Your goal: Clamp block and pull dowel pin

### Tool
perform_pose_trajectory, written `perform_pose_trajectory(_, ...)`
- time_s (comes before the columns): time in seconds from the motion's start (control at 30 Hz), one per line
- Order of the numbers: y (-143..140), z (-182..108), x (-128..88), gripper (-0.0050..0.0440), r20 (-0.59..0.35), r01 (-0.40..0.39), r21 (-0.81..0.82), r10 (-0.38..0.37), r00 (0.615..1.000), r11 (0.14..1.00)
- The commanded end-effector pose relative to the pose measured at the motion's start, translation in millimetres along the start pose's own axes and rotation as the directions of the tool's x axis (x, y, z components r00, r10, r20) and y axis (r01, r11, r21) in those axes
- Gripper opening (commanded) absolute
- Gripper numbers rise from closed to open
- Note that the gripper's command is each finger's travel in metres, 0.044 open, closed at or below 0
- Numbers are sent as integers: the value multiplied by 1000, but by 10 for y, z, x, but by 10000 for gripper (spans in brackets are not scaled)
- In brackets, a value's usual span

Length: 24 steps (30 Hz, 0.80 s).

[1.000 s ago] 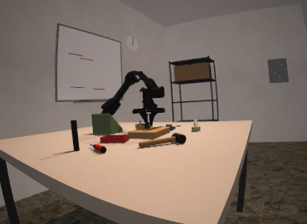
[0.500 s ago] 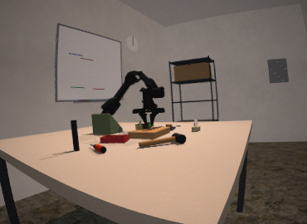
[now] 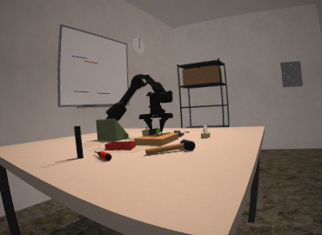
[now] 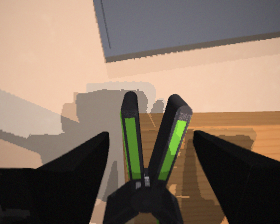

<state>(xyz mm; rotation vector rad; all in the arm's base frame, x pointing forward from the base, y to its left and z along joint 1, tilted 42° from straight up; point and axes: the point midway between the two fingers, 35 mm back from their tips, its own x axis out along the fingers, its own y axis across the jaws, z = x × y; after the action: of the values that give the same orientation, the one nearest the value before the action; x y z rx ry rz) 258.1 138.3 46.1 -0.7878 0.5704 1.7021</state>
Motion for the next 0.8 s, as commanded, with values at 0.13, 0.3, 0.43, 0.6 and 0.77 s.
perform_pose_trajectory(0.13,5,-3,-2,360,-2,-2,0,2,1000,1000)
perform_pose_trajectory(0.3,5,-3,-2,400,-2,-2,0,2,1000,1000)
perform_pose_trajectory(0.43,5,-3,-2,405,-2,-2,0,2,1000,1000)
perform_pose_trajectory(0.6,5,-3,-2,440,-2,-2,0,2,1000,1000)
perform_pose_trajectory(0.77,1,-5,-22,440,-2,-2,0,2,1000,1000)
